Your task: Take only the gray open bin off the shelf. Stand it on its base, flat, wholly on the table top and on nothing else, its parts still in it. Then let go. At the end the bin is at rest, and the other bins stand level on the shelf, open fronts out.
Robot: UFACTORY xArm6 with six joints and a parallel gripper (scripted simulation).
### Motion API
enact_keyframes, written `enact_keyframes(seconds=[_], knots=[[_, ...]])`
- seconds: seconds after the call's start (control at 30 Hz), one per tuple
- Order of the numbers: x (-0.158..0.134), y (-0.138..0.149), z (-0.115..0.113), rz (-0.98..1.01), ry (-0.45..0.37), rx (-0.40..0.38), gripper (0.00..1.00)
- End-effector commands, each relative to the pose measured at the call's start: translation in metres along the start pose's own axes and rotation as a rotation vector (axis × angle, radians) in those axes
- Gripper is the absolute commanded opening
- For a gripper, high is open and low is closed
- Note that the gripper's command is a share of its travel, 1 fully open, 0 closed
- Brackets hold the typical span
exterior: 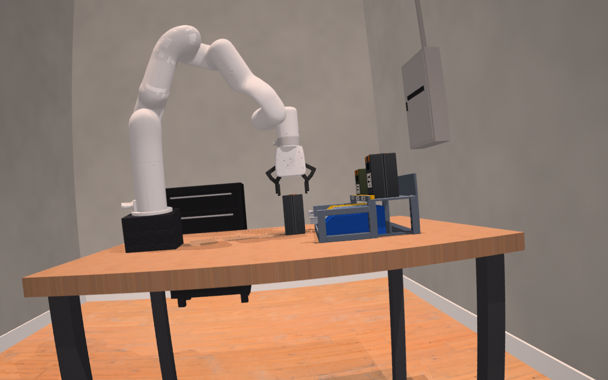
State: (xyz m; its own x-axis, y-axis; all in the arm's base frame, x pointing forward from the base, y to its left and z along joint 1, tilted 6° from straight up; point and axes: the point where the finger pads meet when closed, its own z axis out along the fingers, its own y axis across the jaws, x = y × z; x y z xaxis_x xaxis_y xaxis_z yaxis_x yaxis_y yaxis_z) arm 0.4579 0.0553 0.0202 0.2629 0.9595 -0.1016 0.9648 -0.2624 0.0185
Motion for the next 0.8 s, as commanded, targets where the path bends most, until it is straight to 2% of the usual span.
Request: enact_keyframes(seconds=[0.0, 0.1, 0.5, 0.67, 0.77], knots=[[-0.015, 0.013, -0.001, 0.000, 0.001, -0.003, 1.00], [-0.040, 0.031, 0.000, 0.000, 0.001, -0.002, 1.00], [-0.040, 0.031, 0.000, 0.000, 0.001, -0.002, 1.00], [-0.083, 0.064, 0.001, 0.000, 0.000, -0.002, 1.00], [-0.083, 0.064, 0.001, 0.000, 0.000, -0.002, 1.00]])
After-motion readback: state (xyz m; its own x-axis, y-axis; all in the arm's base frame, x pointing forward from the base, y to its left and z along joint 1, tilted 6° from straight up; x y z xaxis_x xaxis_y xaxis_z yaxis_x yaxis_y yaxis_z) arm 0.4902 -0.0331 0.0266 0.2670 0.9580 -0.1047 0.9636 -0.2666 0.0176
